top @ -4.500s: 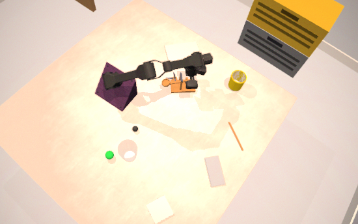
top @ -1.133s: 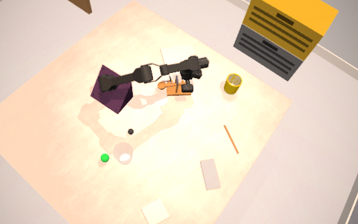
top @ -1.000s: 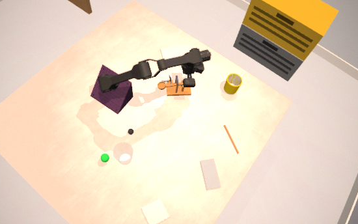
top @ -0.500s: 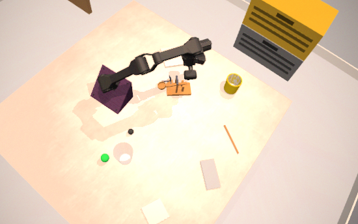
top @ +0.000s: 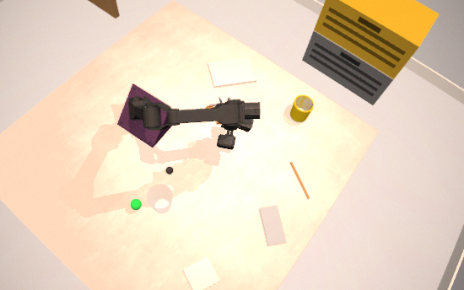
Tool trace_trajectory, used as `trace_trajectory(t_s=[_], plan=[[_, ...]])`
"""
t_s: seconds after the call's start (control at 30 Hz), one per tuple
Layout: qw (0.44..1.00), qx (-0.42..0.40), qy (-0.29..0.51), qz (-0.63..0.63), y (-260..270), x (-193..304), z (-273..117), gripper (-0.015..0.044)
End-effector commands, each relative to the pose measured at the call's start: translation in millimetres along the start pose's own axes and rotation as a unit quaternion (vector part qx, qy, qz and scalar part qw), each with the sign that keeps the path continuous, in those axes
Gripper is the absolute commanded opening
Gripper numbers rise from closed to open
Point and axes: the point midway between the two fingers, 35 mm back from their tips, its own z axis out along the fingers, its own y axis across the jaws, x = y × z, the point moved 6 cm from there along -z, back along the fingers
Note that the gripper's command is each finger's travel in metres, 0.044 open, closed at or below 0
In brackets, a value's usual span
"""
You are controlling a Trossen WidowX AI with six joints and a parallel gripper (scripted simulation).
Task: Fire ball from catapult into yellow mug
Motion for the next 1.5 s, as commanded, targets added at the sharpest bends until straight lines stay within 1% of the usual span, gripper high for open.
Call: trace_trajectory(t_s=[0.0,0.13,0.27,0.43,0.5,0.8,0.9,1.47], plan=[[0.999,0.005,0.004,0.041,-52.6,33.7,12.7,0.0300],[0.996,0.011,0.005,0.092,-97.7,75.3,25.4,0.0300],[0.989,0.023,0.009,0.144,-130.1,123.7,39.9,0.0300],[0.977,0.043,0.020,0.208,-151.2,188.6,59.1,0.0300],[0.974,0.049,0.024,0.222,-150.3,203.7,63.5,0.0300],[0.972,0.050,0.025,0.226,-147.9,209.3,66.4,0.0300],[0.972,0.051,0.025,0.226,-149.0,210.3,78.9,0.0300],[0.972,0.050,0.025,0.226,-150.8,211.4,102.1,0.0300]])
